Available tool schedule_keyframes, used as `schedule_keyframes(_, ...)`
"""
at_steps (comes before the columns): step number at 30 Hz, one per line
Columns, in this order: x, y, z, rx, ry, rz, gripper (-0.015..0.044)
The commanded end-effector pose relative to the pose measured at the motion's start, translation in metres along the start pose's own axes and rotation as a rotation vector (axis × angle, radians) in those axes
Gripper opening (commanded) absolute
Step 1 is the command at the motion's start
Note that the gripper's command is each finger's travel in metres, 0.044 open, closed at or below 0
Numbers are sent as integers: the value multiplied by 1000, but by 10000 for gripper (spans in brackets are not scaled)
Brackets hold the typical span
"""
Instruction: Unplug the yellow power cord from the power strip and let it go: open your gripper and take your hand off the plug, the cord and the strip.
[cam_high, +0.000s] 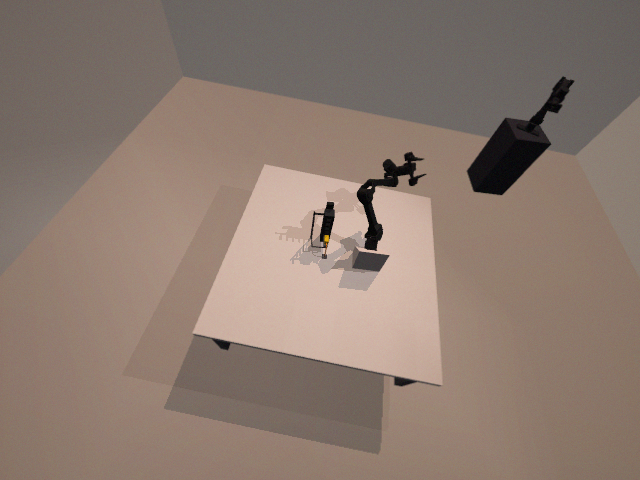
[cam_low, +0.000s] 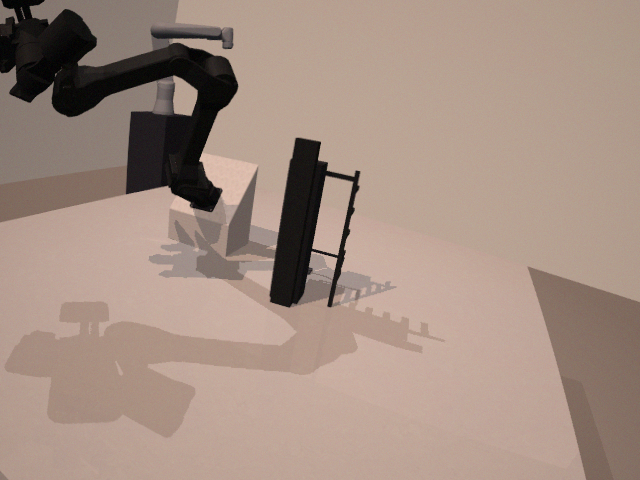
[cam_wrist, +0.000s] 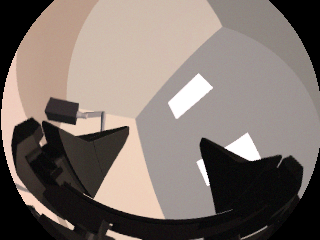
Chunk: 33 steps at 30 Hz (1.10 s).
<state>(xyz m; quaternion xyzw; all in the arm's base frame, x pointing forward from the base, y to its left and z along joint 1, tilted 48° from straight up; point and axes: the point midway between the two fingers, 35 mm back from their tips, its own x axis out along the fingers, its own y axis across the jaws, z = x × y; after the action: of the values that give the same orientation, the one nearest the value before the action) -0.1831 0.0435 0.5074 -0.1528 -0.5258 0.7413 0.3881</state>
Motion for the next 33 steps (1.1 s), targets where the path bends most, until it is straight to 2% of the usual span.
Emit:
schedule_keyframes(1,0,0,1,0,-3,1,374)
schedule_keyframes(4,-5,3,11,7,-48,9,295)
schedule_keyframes(9,-26,12,47,33,-220,44,164)
schedule_keyframes(21,-94,26,109,119,-590,141,160)
schedule_keyframes(33,-188,29,143,215,-959,269,160)
